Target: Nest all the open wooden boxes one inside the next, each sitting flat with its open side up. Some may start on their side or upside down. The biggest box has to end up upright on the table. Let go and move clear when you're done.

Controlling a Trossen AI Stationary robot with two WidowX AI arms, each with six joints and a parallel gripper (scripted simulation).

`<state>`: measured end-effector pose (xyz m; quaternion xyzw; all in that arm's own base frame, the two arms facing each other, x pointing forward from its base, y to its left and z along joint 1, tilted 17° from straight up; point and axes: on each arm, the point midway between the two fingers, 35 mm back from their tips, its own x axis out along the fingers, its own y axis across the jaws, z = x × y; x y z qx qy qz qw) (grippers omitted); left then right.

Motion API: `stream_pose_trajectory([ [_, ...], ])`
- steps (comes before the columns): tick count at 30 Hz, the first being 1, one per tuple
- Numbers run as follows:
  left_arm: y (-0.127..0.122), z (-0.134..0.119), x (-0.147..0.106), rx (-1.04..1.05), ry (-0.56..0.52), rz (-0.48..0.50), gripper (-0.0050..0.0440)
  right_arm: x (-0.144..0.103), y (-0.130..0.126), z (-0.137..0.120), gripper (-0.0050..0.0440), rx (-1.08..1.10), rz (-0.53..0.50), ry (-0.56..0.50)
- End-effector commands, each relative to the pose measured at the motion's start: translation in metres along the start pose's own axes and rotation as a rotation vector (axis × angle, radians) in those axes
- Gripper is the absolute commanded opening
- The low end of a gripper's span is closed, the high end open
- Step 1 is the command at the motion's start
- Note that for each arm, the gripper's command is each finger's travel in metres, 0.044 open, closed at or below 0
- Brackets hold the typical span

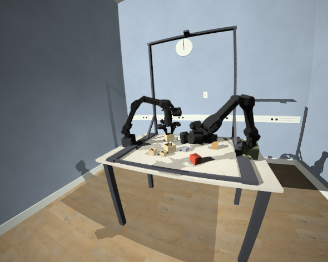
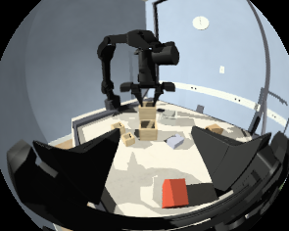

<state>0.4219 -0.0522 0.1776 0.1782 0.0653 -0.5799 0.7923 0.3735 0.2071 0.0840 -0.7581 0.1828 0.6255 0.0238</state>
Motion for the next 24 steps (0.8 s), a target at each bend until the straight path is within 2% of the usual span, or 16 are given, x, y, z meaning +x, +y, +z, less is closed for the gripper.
stream_pose_trajectory([
  [1, 0.004, 0.008, -0.003, 0.028, -0.002, 0.009, 0.0400, -0.012, -0.001, -0.004, 0.0263, -0.018, -0.024, 0.020],
  [24, 0.004, 0.008, -0.003, 0.028, -0.002, 0.009, 0.0400, 0.019, 0.000, -0.002, 0.0263, -0.054, -0.008, 0.010],
])
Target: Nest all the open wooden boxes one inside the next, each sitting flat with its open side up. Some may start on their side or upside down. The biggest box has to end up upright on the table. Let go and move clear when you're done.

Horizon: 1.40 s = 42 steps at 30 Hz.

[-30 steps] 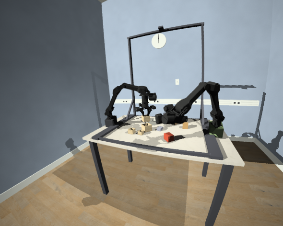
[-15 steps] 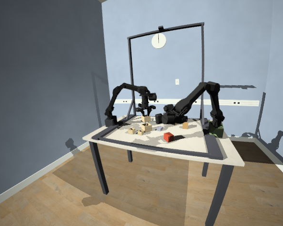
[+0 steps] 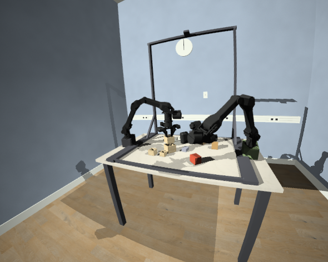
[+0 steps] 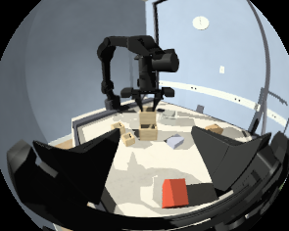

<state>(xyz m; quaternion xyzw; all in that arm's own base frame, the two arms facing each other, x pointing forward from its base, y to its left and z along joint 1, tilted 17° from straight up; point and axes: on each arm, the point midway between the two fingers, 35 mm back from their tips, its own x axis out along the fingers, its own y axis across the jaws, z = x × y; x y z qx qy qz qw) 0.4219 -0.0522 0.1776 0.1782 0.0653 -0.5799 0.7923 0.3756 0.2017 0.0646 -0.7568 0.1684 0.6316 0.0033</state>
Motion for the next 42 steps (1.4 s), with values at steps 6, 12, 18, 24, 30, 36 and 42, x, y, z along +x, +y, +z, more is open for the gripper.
stream_pose_trajectory([
  [6, 0.004, 0.008, -0.003, 0.028, -0.002, 0.009, 0.0400, 0.003, 0.000, -0.003, 0.0263, -0.003, -0.014, 0.016],
  [12, 0.004, 0.008, -0.003, 0.028, -0.002, 0.009, 0.0400, 0.003, -0.003, -0.006, 0.0263, -0.002, -0.023, 0.024],
  [18, 0.004, 0.008, -0.003, 0.028, -0.002, 0.009, 0.0400, 0.006, -0.003, -0.008, 0.0263, -0.001, -0.022, 0.023],
  [24, 0.004, 0.008, -0.003, 0.028, -0.002, 0.009, 0.0400, 0.007, -0.001, -0.006, 0.0263, -0.002, -0.023, 0.024],
  [30, 0.004, 0.008, -0.003, 0.028, -0.002, 0.009, 0.0400, 0.011, -0.001, -0.006, 0.0263, -0.002, -0.020, 0.021],
  [36, 0.004, 0.008, -0.003, 0.028, -0.002, 0.009, 0.0400, 0.011, -0.002, -0.007, 0.0263, -0.001, -0.024, 0.025],
  [42, 0.004, 0.008, -0.003, 0.028, -0.002, 0.009, 0.0400, 0.019, -0.002, -0.005, 0.0263, -0.006, -0.012, 0.014],
])
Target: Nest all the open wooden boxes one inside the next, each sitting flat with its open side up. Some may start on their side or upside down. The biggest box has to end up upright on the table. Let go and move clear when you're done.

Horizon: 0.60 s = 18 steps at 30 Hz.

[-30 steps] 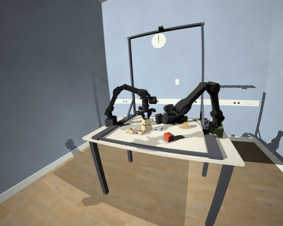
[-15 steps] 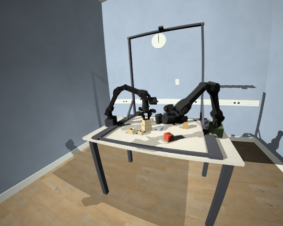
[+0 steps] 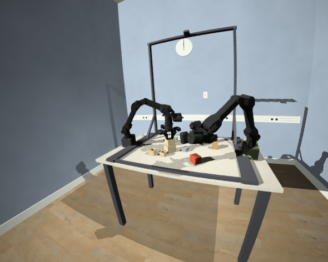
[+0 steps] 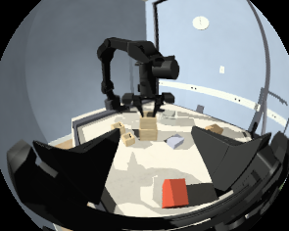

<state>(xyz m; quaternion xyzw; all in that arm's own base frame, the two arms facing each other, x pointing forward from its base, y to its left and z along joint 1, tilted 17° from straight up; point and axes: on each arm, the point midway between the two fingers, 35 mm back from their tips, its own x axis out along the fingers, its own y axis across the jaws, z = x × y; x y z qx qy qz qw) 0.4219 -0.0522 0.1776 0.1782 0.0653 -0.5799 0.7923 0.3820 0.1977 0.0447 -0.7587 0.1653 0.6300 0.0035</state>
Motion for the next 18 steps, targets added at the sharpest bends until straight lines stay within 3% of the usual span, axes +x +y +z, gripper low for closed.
stream_pose_trajectory([
  [1, 0.004, 0.008, -0.003, 0.028, -0.002, 0.009, 0.0400, -0.002, 0.000, -0.002, 0.0263, -0.003, -0.006, 0.009],
  [18, 0.004, 0.008, -0.003, 0.028, -0.002, 0.009, 0.0400, 0.016, 0.002, -0.002, 0.0263, -0.001, -0.007, 0.011],
])
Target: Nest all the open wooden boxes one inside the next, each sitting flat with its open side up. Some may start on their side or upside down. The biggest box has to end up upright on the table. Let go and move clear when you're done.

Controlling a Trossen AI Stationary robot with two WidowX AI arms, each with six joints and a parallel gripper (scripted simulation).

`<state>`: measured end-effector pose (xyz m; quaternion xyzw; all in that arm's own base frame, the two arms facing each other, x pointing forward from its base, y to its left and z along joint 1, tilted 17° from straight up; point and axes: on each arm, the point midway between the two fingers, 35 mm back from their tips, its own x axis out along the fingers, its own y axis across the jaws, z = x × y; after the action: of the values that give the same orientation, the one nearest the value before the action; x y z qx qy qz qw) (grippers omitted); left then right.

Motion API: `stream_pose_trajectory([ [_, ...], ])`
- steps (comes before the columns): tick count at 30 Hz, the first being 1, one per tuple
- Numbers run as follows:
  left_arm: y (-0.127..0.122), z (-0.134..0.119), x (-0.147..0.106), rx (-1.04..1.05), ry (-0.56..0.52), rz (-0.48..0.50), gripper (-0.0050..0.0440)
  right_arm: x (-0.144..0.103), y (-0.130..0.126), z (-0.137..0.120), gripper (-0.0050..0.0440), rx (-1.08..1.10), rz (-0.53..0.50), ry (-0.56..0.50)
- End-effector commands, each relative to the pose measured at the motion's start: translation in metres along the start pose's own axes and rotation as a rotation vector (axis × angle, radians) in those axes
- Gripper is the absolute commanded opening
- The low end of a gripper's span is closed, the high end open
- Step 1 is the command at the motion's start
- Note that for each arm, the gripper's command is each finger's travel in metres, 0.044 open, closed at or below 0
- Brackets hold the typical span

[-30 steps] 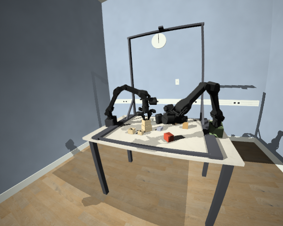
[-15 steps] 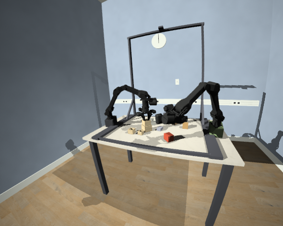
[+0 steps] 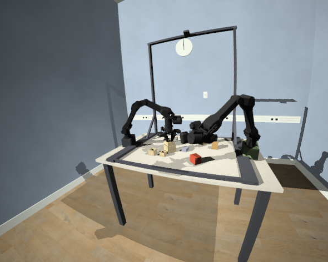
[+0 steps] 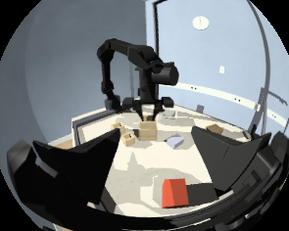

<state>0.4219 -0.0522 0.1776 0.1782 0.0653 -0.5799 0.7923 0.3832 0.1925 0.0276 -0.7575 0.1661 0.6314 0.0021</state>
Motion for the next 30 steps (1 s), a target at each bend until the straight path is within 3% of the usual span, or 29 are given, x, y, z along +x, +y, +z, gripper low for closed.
stream_pose_trajectory([
  [1, 0.004, 0.008, -0.003, 0.028, -0.002, 0.009, 0.0400, 0.001, 0.001, -0.002, 0.0263, 0.000, -0.007, 0.011],
  [19, 0.004, 0.008, -0.003, 0.028, -0.002, 0.009, 0.0400, 0.026, 0.001, -0.001, 0.0263, -0.002, -0.007, 0.008],
  [29, 0.004, 0.008, -0.003, 0.028, -0.002, 0.009, 0.0400, 0.022, -0.001, -0.005, 0.0263, 0.005, -0.025, 0.026],
  [30, 0.004, 0.008, -0.003, 0.028, -0.002, 0.009, 0.0400, 0.022, 0.000, -0.004, 0.0239, 0.006, -0.024, 0.025],
])
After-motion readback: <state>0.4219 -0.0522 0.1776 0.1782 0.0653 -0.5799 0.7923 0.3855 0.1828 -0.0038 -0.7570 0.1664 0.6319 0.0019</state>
